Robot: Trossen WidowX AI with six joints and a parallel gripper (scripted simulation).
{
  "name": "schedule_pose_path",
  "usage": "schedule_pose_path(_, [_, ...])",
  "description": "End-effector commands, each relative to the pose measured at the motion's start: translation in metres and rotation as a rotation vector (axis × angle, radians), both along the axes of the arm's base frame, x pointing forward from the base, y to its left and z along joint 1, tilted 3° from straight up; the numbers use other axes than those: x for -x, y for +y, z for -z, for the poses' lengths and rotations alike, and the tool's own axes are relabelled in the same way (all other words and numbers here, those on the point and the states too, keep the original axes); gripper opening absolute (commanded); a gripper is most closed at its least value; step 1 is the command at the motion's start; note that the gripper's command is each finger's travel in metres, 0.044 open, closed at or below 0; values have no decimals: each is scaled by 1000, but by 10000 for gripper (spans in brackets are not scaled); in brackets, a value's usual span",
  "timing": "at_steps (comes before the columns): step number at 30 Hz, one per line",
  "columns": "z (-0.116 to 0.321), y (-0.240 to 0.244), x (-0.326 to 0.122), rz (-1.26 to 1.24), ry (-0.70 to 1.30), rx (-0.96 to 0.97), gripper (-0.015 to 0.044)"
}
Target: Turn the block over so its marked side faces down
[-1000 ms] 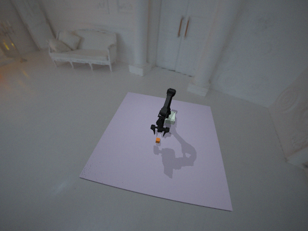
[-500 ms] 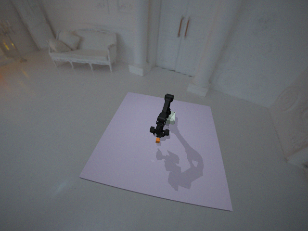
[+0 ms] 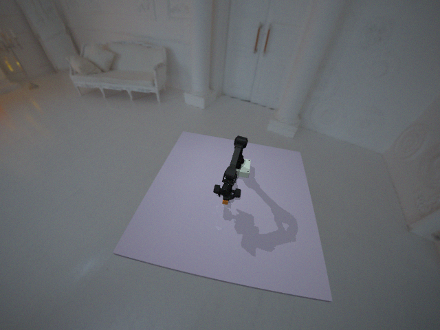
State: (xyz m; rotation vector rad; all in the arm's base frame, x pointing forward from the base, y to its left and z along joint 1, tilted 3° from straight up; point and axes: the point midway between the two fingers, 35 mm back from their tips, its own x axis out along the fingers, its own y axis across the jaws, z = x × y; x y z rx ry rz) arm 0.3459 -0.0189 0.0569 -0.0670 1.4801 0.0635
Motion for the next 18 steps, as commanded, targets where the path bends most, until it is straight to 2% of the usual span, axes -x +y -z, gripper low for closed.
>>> schedule_pose_path(1, [9, 0, 1, 6, 12, 2, 440])
schedule_pose_path(18, [34, 0, -1, 6, 12, 2, 440])
